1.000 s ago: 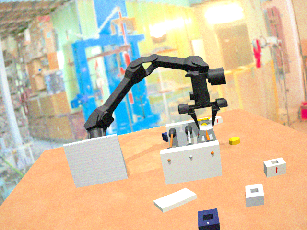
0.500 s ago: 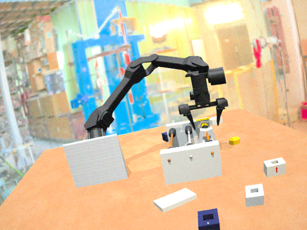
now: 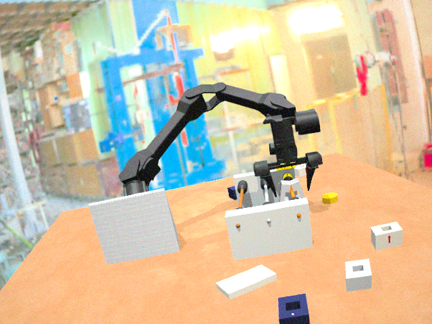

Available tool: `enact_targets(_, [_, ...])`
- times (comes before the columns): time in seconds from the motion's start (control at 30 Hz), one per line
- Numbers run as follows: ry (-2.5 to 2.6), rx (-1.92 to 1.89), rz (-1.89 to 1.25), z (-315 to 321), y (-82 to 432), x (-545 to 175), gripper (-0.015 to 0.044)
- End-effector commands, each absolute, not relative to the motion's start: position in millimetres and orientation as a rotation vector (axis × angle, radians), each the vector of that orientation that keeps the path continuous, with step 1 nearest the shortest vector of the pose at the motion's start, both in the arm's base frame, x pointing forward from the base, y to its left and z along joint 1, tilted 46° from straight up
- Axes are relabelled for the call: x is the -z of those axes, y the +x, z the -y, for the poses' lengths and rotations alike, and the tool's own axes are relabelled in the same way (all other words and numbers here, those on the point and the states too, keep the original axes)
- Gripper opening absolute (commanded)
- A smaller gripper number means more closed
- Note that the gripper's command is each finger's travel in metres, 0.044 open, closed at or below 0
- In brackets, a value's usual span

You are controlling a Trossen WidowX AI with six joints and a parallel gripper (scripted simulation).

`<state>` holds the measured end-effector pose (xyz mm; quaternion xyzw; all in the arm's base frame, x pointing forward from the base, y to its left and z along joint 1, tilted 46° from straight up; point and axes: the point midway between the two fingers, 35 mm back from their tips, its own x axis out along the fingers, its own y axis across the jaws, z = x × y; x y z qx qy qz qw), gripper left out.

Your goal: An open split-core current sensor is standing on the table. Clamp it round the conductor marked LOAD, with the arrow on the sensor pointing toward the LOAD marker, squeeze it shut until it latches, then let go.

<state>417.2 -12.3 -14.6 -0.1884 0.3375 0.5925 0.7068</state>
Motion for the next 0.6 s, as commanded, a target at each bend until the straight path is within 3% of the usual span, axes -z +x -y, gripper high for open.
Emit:
enact_targets(0.0, [-0.404,-1.319,-0.751,5,416,21,0.044])
enact_targets(0.57, [-0.419,-1.32,-0.748,-5,418,30,0.042])
